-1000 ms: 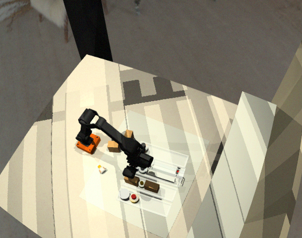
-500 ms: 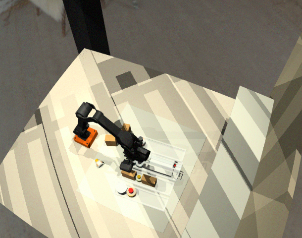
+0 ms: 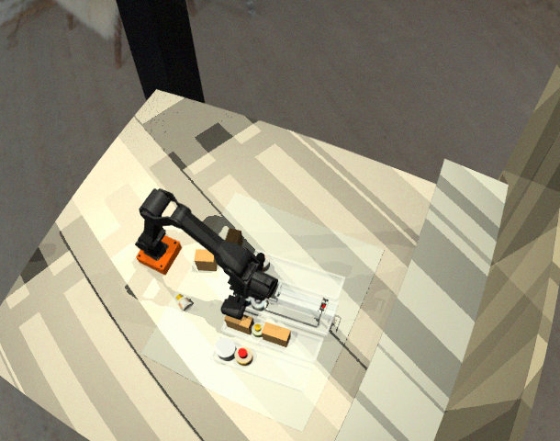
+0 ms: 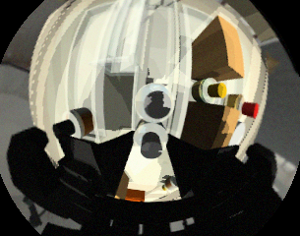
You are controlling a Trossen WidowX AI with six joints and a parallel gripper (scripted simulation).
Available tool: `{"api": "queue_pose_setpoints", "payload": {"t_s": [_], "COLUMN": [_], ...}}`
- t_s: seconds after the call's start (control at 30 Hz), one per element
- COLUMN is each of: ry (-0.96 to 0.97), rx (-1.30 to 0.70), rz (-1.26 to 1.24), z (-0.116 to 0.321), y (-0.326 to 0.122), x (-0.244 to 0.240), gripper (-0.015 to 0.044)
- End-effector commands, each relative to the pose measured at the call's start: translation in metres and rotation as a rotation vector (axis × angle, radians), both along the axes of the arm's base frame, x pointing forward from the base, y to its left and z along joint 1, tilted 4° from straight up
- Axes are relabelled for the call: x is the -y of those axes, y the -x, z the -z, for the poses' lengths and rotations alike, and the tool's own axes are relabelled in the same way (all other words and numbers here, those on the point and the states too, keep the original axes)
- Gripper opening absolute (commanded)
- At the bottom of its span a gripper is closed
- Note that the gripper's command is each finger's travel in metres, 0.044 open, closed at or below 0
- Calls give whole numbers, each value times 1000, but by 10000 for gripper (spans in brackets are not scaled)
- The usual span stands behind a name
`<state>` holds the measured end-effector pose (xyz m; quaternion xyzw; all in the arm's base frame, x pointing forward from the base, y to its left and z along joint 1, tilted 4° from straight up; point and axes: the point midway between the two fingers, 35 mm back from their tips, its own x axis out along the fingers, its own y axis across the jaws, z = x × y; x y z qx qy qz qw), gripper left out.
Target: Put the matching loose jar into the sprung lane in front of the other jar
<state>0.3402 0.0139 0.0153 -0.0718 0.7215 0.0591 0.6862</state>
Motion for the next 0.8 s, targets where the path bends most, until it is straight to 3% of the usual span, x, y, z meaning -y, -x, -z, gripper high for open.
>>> {"api": "queue_pose_setpoints", "payload": {"t_s": [0.0, 0.77], "ry": [-3, -3], "rx": [12, 11], "rz": [1, 1], "z": [0, 0], "y": [-2, 5], "x": [0, 1], "gripper": [0, 0]}}
